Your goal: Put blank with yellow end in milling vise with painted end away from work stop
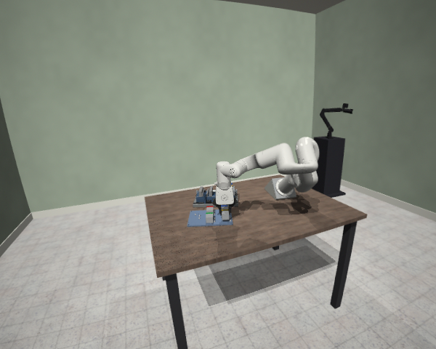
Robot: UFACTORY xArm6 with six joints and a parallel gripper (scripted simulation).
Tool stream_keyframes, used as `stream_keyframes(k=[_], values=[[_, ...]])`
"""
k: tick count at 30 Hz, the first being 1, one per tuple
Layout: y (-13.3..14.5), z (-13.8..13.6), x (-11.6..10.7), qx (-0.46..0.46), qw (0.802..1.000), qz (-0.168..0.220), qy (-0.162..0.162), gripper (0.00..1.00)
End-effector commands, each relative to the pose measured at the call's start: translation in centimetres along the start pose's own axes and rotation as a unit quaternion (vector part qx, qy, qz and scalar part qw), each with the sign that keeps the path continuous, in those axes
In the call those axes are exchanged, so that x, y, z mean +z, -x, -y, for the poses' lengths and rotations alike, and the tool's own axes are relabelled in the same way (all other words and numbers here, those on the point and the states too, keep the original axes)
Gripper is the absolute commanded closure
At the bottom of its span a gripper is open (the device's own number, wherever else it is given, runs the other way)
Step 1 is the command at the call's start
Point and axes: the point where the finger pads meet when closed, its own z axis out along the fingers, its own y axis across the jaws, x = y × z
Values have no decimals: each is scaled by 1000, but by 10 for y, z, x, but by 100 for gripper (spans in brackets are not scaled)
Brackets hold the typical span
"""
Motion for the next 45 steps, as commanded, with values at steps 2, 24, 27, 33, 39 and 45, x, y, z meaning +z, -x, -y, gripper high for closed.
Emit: stream_keyframes(k=[2,24,27,33,39,45], values=[[0,1,-16,-1,1000,0,-2,100],[0,1,-46,-1,1000,0,-2,100],[0,1,-51,-1,1000,0,-2,100],[0,1,-69,-1,1000,0,-2,100],[0,1,-75,-1,1000,0,-2,100],[0,1,-87,-1,1000,0,-2,100]])
